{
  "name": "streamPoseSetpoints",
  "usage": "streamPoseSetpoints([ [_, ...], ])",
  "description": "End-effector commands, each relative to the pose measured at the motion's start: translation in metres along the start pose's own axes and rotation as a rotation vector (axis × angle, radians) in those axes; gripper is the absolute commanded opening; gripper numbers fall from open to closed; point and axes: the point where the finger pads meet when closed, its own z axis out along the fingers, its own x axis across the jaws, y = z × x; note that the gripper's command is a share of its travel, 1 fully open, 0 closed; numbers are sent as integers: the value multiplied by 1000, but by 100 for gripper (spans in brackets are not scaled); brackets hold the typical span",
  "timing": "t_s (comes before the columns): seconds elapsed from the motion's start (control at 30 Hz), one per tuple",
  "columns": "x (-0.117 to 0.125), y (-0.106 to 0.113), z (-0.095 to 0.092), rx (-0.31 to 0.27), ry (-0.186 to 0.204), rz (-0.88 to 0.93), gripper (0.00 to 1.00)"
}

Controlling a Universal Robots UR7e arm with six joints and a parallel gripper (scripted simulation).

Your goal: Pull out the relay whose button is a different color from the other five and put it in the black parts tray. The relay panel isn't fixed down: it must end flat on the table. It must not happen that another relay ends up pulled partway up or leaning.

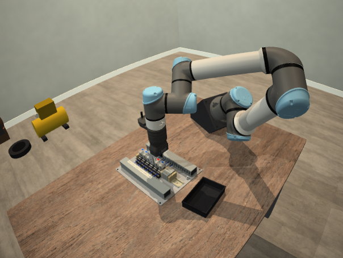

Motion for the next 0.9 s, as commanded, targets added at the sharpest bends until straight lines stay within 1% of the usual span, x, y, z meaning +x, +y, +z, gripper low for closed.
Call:
streamPoseSetpoints([
  [0.0,0,0,2,1,-1,0,98],
  [0.17,0,0,4,1,-1,0,98],
  [0.87,0,0,26,1,-1,0,98],
])
